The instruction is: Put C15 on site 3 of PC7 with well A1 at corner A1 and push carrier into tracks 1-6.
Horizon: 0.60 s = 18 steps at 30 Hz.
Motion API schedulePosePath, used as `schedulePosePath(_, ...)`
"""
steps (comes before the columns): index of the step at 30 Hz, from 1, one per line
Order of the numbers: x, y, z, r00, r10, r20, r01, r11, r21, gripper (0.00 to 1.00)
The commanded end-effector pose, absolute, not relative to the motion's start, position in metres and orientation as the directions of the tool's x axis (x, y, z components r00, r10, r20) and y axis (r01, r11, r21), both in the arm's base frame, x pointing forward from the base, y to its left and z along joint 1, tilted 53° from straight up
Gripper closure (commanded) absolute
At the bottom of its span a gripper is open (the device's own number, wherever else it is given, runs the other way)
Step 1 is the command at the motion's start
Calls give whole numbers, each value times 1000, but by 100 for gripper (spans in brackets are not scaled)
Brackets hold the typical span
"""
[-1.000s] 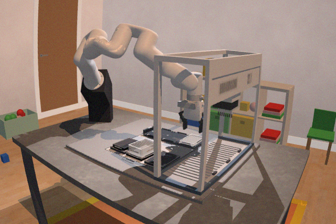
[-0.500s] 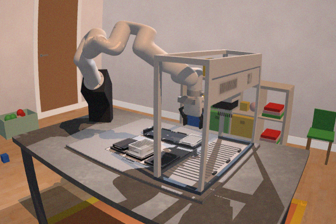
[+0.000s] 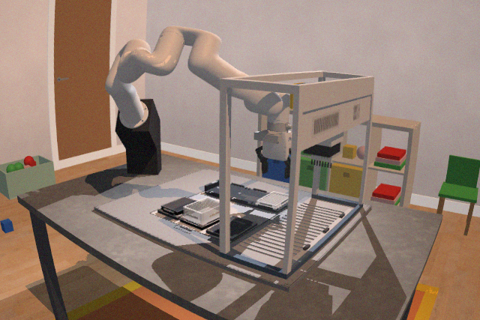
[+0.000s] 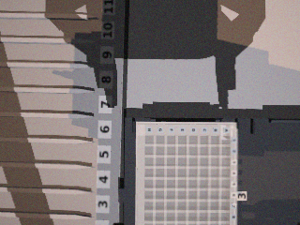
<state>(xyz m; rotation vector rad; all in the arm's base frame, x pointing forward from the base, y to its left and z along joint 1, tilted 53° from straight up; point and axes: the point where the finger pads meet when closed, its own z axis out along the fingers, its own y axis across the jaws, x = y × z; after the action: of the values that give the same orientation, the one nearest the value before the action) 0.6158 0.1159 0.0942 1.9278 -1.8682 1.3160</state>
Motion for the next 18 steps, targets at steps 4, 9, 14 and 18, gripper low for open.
schedulePosePath(4,611,124,102,-162,-736,657,-866,-213,-452,0)
schedulePosePath(9,607,130,107,-162,-736,657,-866,-213,-452,0)
schedulePosePath(14,607,130,107,-162,-736,657,-866,-213,-452,0)
schedulePosePath(18,607,130,107,-162,-736,657,-866,-213,-452,0)
